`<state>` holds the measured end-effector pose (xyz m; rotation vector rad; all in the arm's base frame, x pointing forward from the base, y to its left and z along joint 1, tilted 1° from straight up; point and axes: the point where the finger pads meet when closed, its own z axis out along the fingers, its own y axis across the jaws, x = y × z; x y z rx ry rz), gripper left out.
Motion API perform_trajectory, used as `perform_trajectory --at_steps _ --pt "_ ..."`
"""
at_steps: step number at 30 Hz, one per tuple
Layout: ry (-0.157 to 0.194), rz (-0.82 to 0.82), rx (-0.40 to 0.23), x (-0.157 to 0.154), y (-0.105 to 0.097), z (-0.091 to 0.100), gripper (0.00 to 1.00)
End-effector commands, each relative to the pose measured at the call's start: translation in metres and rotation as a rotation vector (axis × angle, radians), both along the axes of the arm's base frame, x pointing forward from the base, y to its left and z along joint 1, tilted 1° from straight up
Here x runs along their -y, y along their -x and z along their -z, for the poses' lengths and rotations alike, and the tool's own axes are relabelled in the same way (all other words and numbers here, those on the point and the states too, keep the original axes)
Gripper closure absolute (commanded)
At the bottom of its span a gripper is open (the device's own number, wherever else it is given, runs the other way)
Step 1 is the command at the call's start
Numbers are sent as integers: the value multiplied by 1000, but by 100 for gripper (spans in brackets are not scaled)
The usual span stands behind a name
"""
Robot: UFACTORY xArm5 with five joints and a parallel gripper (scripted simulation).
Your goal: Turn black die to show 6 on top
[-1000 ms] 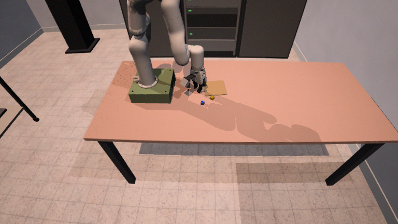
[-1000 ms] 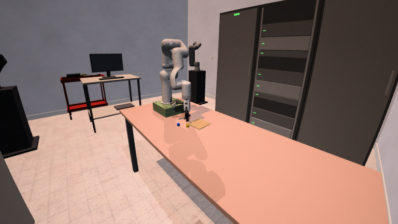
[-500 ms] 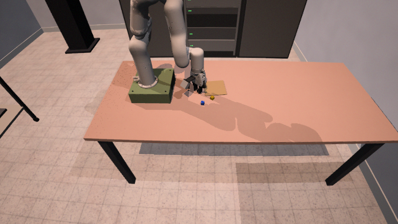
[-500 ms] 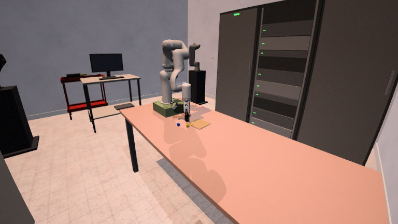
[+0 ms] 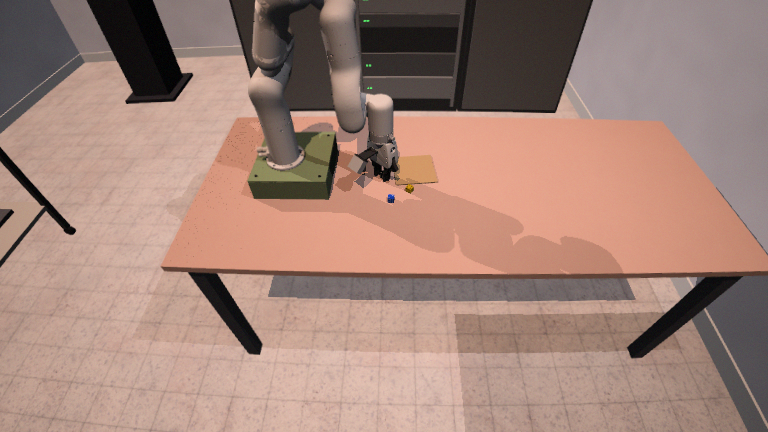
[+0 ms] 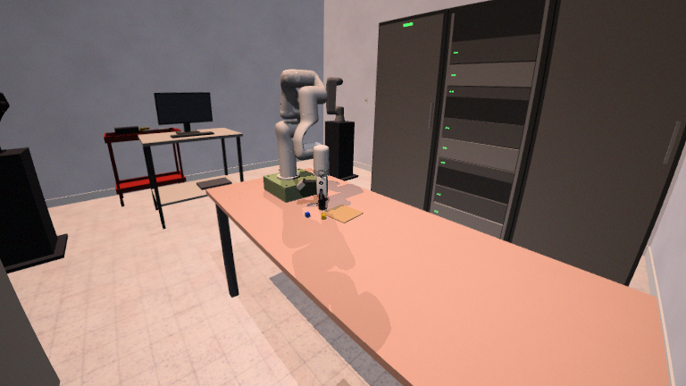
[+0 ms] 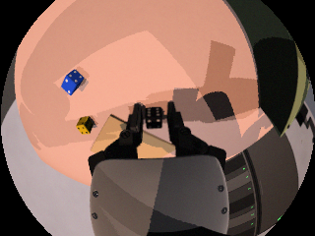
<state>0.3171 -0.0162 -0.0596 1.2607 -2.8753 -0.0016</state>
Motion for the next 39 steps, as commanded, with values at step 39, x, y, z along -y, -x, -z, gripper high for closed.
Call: perform_trajectory --at_steps 39 --pt "0 0 2 0 -1 0 85"
